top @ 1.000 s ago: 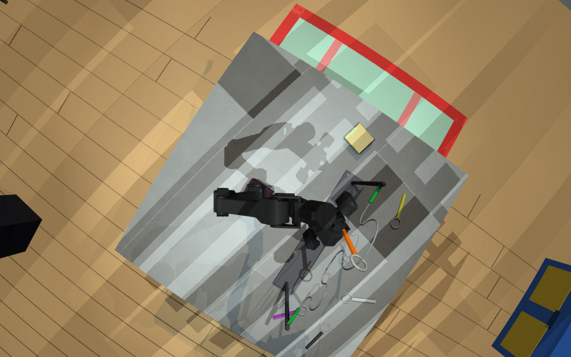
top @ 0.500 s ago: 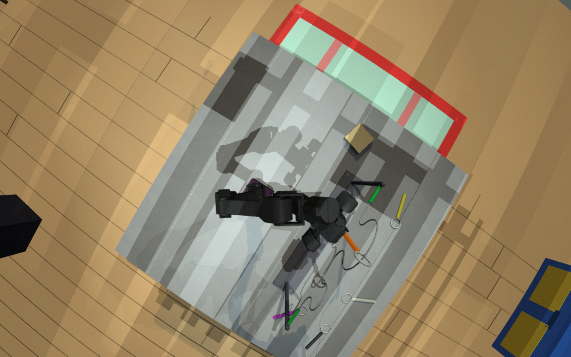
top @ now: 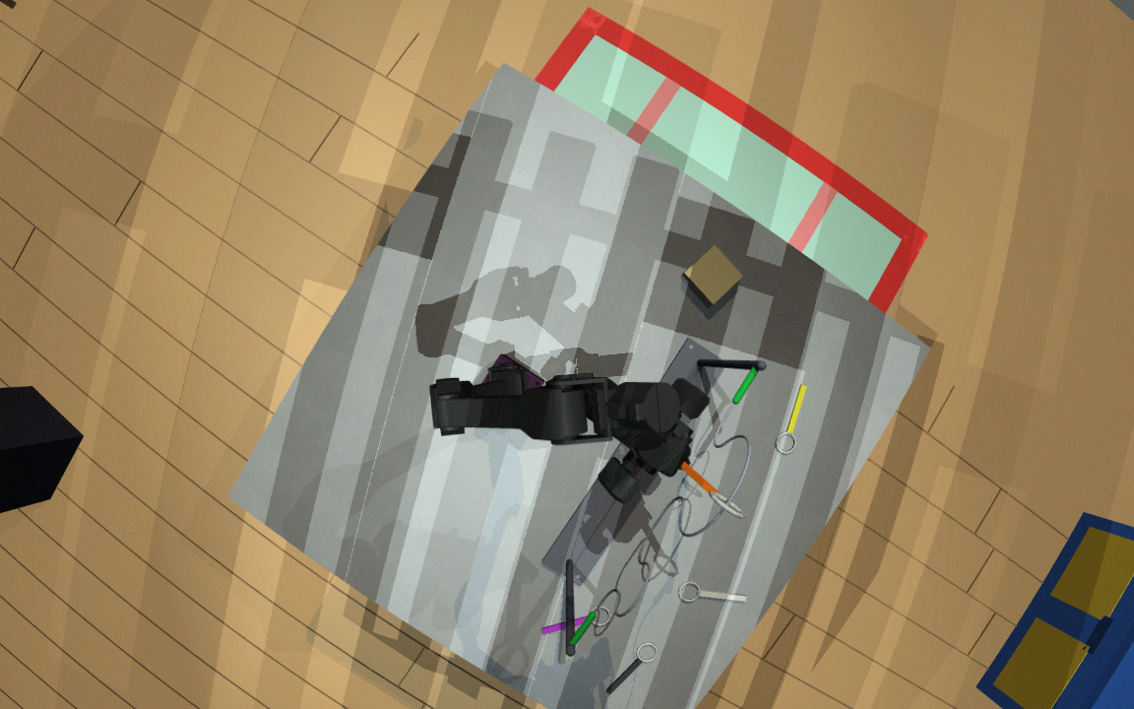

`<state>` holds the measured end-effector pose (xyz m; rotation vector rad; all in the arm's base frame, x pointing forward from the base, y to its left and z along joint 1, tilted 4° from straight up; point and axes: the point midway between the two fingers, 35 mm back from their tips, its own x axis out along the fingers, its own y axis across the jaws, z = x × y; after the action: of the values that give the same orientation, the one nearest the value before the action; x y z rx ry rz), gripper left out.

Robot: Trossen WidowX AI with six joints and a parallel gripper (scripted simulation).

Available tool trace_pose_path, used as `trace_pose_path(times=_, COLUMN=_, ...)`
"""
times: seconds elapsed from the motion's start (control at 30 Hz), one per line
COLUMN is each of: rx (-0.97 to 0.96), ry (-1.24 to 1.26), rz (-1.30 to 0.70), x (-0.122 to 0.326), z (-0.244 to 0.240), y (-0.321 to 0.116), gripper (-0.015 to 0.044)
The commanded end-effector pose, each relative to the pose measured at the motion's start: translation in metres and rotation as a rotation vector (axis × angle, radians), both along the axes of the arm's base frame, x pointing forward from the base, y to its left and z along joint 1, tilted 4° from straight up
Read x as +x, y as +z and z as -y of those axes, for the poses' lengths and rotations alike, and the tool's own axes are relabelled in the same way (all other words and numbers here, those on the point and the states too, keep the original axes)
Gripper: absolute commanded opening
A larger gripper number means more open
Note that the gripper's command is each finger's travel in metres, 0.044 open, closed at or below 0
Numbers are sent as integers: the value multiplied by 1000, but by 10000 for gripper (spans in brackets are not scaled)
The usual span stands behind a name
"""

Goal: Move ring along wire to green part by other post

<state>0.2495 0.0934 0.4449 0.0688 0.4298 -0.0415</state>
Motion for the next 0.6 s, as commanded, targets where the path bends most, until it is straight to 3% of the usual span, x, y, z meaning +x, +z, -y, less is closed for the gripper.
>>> trace_pose_path(times=0.0, rx=-55, ry=-3, rz=3, x=0, z=1, y=0, gripper=-150)
trace_pose_path(times=0.57, rx=-265, ry=-20, rz=15, x=0, z=7, y=0, gripper=-150)
